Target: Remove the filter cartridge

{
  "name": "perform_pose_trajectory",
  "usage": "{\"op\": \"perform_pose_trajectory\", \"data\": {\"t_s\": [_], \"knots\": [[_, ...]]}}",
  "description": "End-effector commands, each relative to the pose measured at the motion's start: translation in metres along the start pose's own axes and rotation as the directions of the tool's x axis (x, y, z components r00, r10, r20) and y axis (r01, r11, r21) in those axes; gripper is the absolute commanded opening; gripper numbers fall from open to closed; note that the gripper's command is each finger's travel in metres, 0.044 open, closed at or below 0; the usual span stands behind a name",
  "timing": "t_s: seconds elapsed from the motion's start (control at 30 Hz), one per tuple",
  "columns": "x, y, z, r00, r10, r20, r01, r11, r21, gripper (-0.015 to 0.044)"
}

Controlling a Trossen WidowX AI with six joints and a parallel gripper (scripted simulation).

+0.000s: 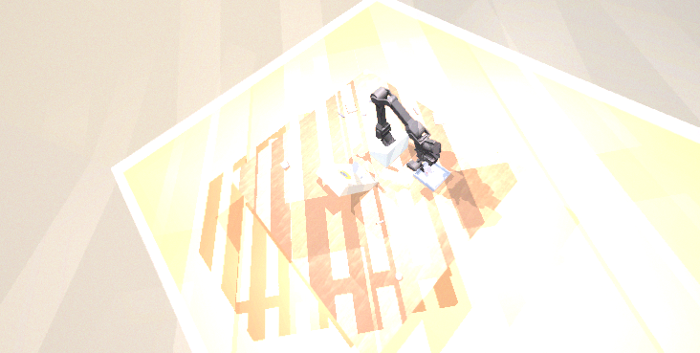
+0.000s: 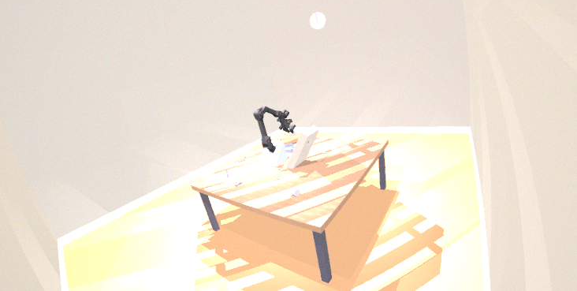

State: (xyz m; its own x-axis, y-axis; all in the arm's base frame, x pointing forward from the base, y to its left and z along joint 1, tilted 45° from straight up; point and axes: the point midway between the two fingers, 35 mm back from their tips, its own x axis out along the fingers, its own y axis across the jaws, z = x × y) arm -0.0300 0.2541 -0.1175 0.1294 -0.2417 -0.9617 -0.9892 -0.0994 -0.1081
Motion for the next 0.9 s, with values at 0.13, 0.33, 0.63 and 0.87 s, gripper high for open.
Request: {"op": "perform_pose_trajectory", "data": {"t_s": [0.13, 0.33, 0.63, 0.87], "knots": [[0.03, 0.045, -0.02, 0.994, 0.11, 0.011, -0.106, 0.98, -0.17, 0.0], [0.046, 0.068, -0.038, 0.984, 0.176, 0.005, -0.168, 0.947, -0.273, 0.0], [0.067, 0.069, -0.046, 0.984, 0.176, 0.005, -0.168, 0.947, -0.273, 0.0], [0.096, 0.07, -0.063, 0.984, 0.176, 0.004, -0.169, 0.947, -0.273, 0.0]]}}
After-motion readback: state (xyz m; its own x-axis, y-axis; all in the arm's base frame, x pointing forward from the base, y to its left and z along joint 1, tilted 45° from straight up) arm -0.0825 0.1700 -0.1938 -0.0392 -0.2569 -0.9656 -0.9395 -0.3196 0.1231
